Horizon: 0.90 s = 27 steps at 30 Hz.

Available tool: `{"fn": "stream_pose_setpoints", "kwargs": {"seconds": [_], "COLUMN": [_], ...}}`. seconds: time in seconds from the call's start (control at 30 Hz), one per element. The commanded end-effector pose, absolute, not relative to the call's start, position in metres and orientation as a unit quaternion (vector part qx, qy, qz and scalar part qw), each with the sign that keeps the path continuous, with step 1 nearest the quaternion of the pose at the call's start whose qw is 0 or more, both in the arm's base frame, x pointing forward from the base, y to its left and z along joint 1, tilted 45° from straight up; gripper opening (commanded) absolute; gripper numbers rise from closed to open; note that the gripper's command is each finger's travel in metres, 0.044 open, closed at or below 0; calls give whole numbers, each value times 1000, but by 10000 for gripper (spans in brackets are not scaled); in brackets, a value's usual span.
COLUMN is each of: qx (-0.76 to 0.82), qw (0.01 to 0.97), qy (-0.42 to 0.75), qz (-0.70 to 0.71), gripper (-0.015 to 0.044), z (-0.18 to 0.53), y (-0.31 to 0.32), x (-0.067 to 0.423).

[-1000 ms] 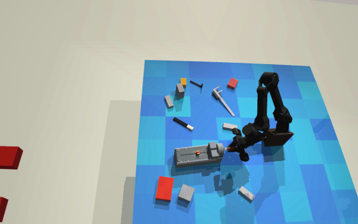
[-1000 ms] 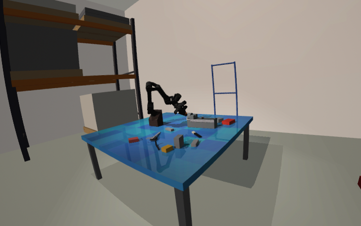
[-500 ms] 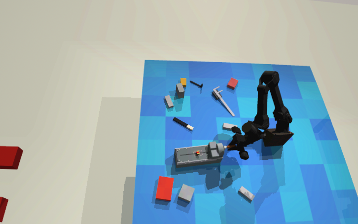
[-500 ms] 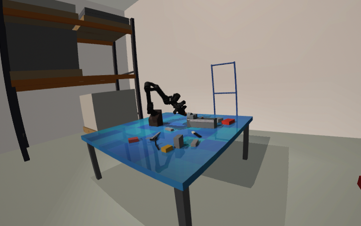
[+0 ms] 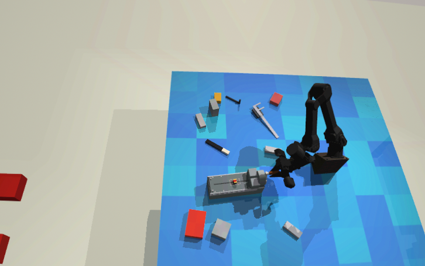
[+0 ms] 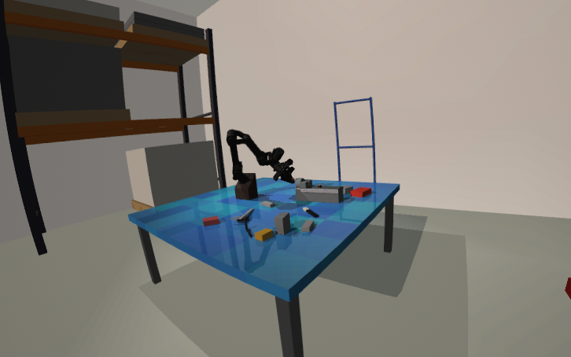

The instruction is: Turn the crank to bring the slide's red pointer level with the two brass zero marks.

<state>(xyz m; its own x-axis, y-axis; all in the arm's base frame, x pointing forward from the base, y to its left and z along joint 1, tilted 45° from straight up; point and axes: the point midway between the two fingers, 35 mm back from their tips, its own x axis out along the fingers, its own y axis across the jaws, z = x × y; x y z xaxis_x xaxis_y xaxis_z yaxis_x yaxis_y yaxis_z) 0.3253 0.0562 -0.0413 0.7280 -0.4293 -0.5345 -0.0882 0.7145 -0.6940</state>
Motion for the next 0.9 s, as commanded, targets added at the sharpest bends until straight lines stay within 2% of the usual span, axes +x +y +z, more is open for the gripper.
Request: {"fn": "stream_pose_setpoints", "kwargs": {"seconds": [0.0,0.87], "qx": [-364,-365], "qw": [855,855], "qy": [352,352], "qz": [-112,-112], "gripper": [0,0], "z": [-36,-35], "y": [49,38], "x": [326,327]}}
